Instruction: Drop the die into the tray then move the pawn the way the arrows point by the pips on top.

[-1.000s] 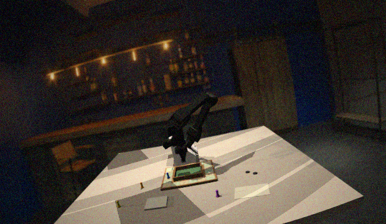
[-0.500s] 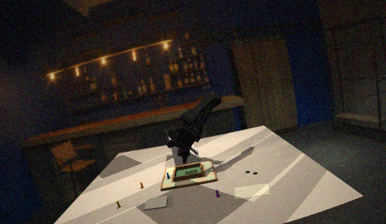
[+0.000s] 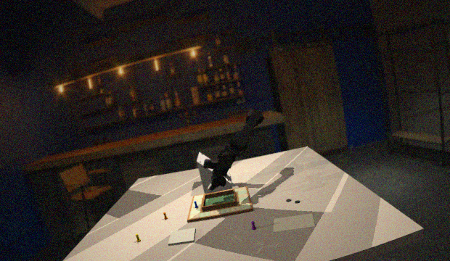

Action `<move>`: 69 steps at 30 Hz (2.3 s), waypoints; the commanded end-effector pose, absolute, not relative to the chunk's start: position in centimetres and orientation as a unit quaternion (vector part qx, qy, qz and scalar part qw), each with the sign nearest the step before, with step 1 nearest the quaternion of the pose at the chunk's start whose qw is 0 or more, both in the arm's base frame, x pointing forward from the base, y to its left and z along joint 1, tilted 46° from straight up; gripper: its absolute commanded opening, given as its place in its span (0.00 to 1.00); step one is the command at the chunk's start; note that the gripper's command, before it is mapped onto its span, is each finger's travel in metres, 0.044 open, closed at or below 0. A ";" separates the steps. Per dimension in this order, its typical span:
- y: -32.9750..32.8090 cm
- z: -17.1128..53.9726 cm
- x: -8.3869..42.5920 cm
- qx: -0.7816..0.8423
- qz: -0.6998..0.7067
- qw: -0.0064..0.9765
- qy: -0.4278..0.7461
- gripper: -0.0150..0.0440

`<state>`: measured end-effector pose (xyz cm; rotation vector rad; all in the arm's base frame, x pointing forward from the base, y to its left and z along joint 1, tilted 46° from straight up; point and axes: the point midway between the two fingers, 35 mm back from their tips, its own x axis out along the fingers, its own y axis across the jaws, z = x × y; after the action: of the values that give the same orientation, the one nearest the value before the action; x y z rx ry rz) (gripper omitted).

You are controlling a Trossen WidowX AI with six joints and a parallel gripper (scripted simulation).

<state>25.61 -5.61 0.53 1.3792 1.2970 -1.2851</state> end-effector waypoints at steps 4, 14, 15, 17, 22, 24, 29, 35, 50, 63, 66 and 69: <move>-5.6 0.6 25.6 0.524 -0.554 0.469 0.446 0.25; -6.5 5.4 26.8 0.523 -0.554 0.471 0.444 0.25; -6.5 5.3 26.7 0.523 -0.554 0.471 0.444 0.25; -6.5 5.2 26.5 0.523 -0.554 0.471 0.444 0.25; -6.5 5.3 26.6 0.523 -0.554 0.471 0.444 0.25; -6.5 5.3 26.6 0.523 -0.554 0.471 0.444 0.25; -6.3 5.1 26.6 0.526 -0.553 0.468 0.445 0.25; -6.3 5.1 26.6 0.526 -0.553 0.468 0.445 0.30; -9.2 7.9 26.2 0.523 -0.555 0.471 0.444 0.97; -7.8 3.1 26.4 0.705 -0.290 0.246 0.598 1.00; -7.8 2.7 25.8 0.684 -0.325 0.253 0.602 1.00; -8.2 2.2 26.0 0.667 -0.281 0.299 0.622 0.87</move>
<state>25.92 -7.77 2.73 1.8348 1.6430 -0.8276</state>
